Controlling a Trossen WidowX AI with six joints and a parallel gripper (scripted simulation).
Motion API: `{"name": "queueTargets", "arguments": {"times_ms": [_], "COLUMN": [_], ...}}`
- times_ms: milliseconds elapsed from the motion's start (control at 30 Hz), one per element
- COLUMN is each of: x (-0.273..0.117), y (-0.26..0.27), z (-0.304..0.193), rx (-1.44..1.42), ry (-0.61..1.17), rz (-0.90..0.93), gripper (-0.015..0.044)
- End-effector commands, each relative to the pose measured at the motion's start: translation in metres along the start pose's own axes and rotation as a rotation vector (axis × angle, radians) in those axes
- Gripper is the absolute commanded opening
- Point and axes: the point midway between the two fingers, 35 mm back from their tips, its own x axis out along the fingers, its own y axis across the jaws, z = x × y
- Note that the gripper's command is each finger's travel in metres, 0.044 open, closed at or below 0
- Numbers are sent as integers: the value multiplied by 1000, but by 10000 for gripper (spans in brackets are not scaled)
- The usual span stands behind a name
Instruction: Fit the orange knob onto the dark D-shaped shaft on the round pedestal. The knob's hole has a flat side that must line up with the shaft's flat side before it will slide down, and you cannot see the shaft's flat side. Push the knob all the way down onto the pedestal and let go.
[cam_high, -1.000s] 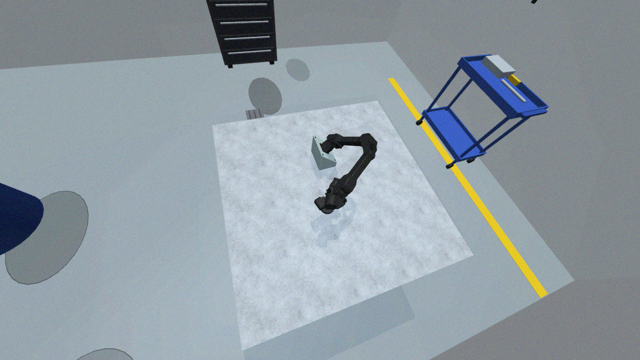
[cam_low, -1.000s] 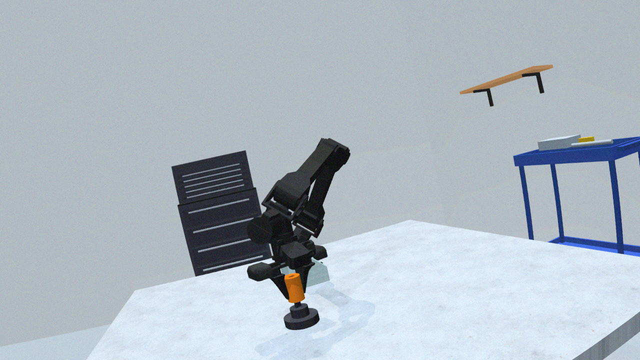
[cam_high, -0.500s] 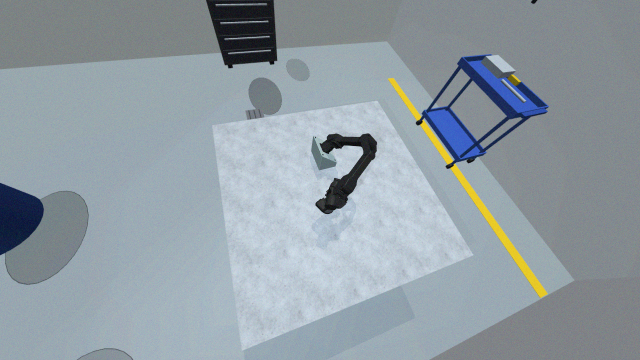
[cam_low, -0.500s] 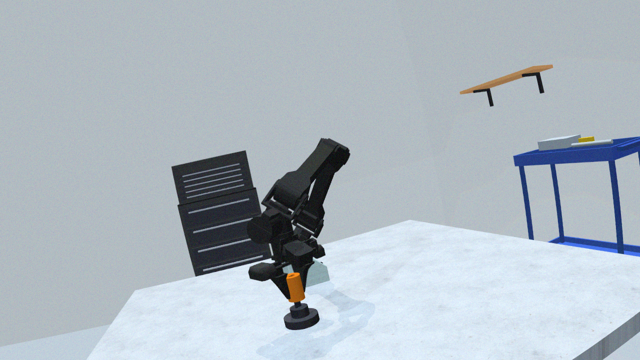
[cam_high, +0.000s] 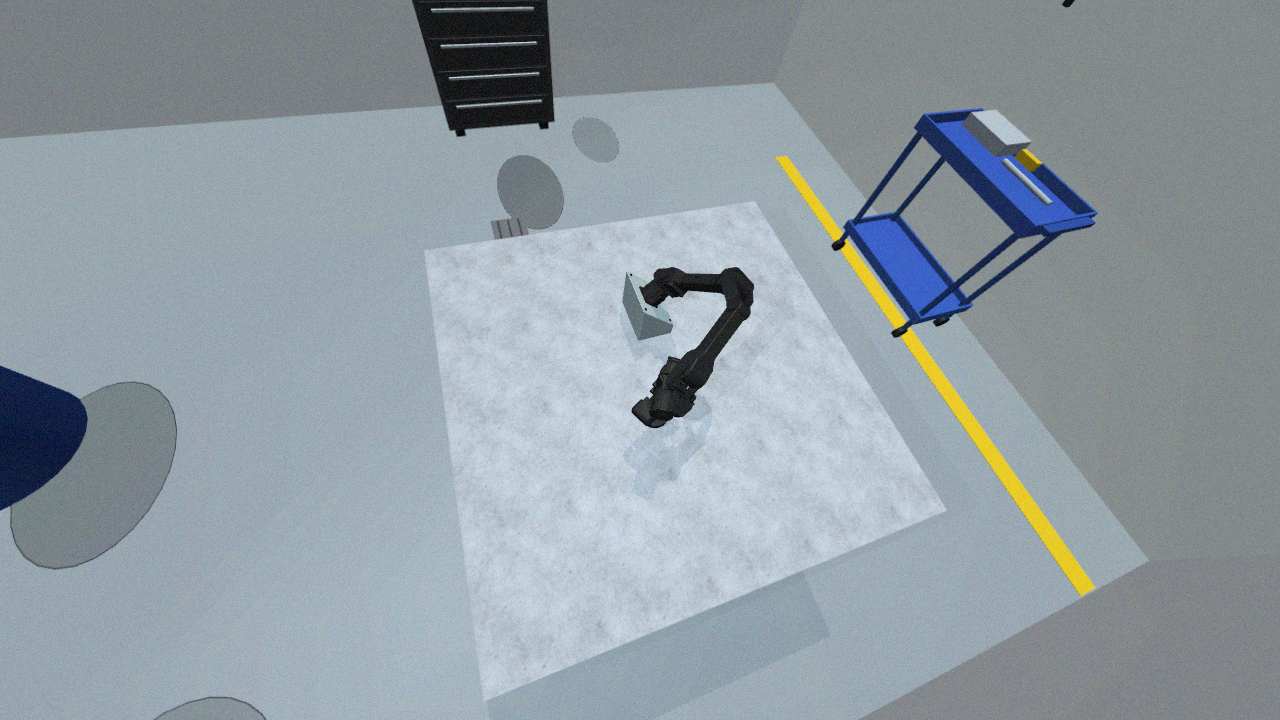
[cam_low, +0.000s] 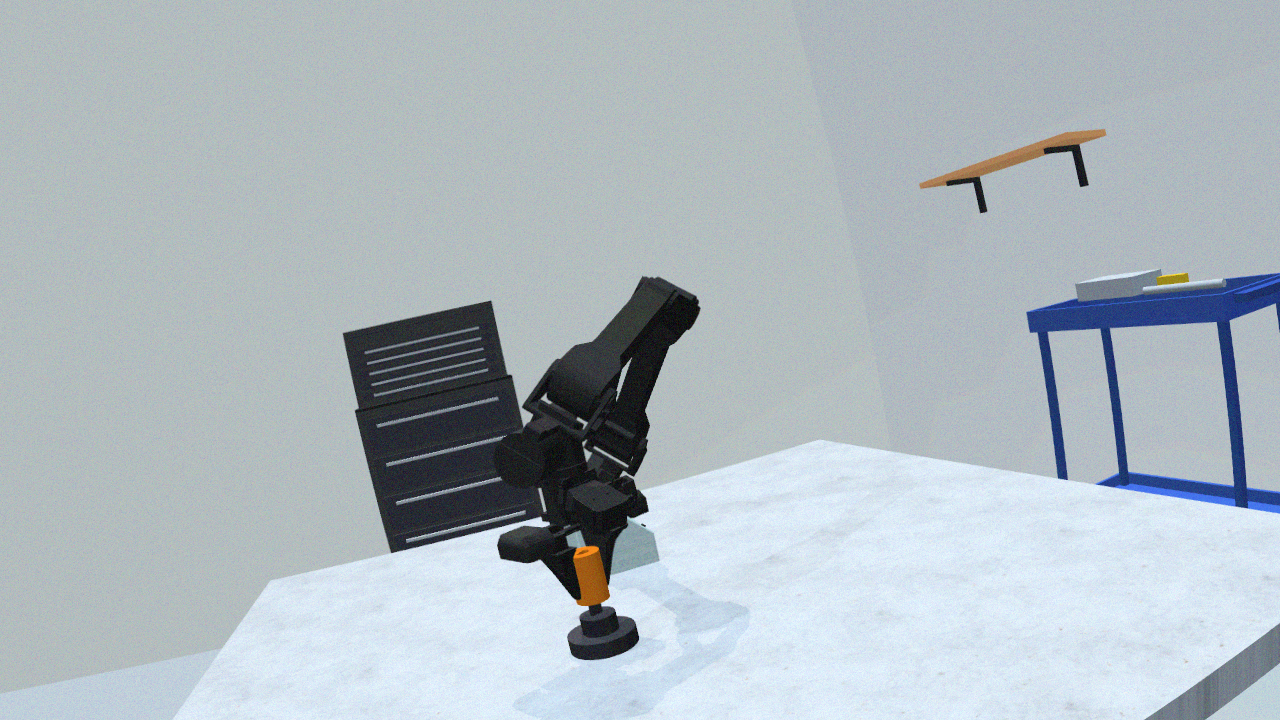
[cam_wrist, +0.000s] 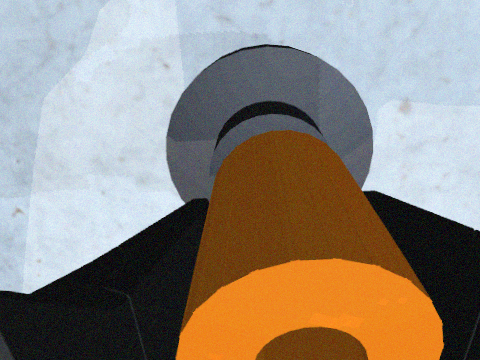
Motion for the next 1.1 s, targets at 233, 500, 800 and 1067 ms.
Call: {"name": "queueTargets", "arguments": {"times_ms": [233,500,800,1067], "x": [-2,-4,-2,2], "y": [3,3,-1,-1], "z": [-1,1,0,0], "rx": [-6,-6,-6,-6], "ry": [-5,-5,-5,-5], "rz": [0,0,0,0], "gripper": [0,0,0,0]}}
